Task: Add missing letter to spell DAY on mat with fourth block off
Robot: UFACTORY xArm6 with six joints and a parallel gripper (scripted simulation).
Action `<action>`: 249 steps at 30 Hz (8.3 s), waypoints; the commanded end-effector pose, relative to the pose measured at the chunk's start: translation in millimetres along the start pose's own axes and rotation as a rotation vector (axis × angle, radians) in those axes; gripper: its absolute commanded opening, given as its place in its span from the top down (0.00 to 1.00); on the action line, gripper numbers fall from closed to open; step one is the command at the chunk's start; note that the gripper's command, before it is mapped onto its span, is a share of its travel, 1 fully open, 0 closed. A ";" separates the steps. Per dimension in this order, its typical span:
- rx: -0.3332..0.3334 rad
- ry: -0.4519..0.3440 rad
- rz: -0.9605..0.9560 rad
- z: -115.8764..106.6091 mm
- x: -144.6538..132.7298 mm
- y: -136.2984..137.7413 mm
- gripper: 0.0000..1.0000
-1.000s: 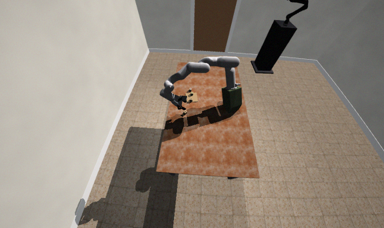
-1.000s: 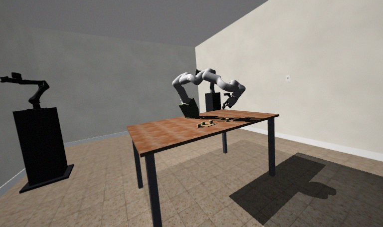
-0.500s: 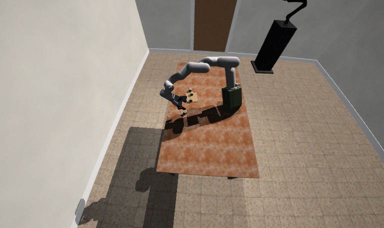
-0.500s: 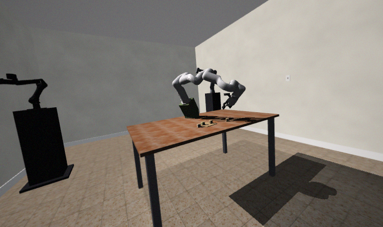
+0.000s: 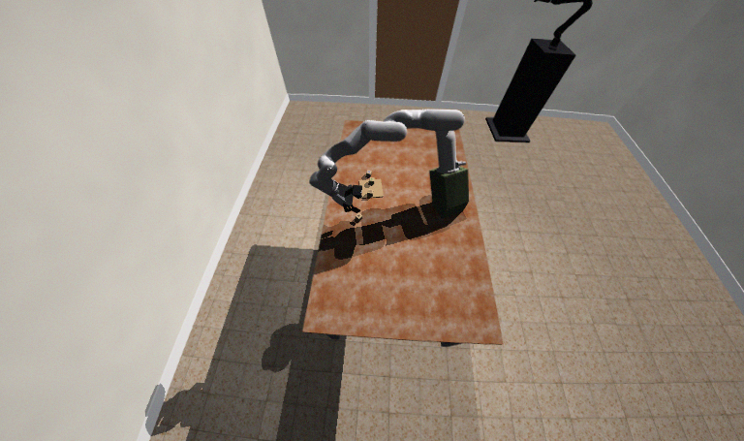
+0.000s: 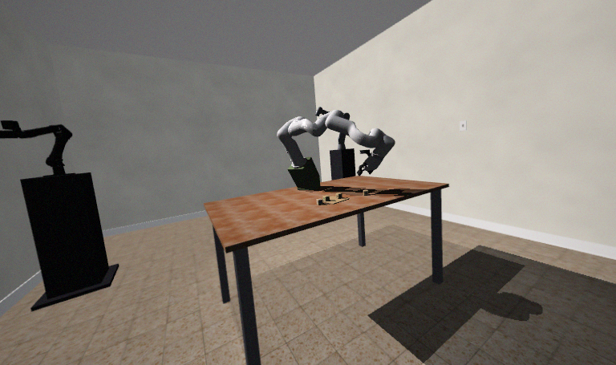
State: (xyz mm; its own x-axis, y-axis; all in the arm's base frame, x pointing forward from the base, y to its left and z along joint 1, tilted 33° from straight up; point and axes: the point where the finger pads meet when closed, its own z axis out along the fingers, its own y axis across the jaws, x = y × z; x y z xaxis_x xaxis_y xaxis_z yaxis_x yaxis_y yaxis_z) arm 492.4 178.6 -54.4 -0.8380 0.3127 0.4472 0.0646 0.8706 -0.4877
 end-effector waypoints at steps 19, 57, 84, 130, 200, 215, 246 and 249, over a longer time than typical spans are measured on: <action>-0.002 -0.004 0.006 -4.6 -3.2 -35.1 0.00; -0.001 -0.002 -0.002 33.0 37.1 -173.6 0.00; -0.001 -0.002 -0.002 33.0 37.1 -173.6 0.00; -0.002 -0.003 -0.001 35.1 39.1 -272.0 0.00; -0.002 -0.003 -0.001 20.9 19.9 -335.9 0.00; 0.102 -0.165 -0.131 11.8 -6.6 -282.4 0.00; 0.360 -0.757 -0.836 -8.0 4.6 -0.5 0.00; 0.361 -0.761 -0.843 -7.8 5.6 2.0 0.00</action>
State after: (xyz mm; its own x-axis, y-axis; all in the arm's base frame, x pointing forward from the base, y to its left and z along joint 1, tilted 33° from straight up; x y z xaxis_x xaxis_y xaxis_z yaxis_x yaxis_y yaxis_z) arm 489.2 176.9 -45.5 -0.6710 -0.7013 0.2407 -0.7085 0.5106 -0.4871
